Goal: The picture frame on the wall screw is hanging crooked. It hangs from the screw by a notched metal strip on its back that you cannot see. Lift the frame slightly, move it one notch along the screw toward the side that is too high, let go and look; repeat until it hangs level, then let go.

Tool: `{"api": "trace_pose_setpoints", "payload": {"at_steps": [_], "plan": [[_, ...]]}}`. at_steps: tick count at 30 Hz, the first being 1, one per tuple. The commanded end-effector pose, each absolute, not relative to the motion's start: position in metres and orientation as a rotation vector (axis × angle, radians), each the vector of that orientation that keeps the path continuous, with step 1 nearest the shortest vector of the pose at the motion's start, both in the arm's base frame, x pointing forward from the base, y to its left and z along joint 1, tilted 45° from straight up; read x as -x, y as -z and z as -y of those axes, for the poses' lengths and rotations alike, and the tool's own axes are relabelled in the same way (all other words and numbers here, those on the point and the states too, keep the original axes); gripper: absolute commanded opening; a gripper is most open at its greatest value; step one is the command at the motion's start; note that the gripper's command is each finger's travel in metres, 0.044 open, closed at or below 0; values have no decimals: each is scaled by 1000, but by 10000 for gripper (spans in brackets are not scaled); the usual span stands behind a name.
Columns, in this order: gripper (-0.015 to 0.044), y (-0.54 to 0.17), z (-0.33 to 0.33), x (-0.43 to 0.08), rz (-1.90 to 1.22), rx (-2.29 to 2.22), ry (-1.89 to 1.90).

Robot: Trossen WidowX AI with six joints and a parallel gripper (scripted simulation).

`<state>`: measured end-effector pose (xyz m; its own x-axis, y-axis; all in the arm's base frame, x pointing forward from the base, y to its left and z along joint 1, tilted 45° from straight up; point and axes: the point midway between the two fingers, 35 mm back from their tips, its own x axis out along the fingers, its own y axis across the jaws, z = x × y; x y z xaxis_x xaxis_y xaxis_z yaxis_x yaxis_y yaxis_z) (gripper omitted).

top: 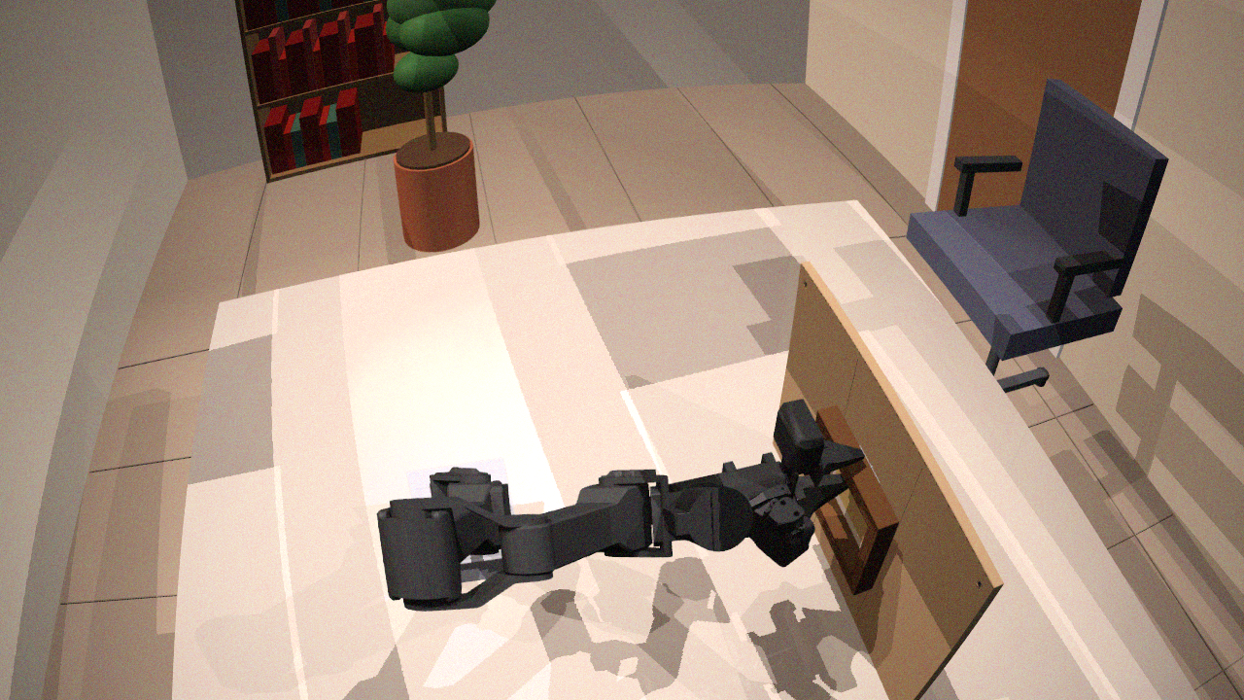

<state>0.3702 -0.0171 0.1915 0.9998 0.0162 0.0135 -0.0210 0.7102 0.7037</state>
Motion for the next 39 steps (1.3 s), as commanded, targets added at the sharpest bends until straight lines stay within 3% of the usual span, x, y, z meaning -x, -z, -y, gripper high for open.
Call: {"api": "trace_pose_setpoints", "payload": {"at_steps": [1, 6, 18, 25, 39], "plan": [[260, -191, 17, -370, 6, -785, -20], [260, -193, 18, -365, 6, -791, -21], [260, -192, 22, -279, 2, -896, -25], [260, -199, 26, -270, 2, -910, -29], [260, -223, 15, -187, -85, -1086, -35]]}}
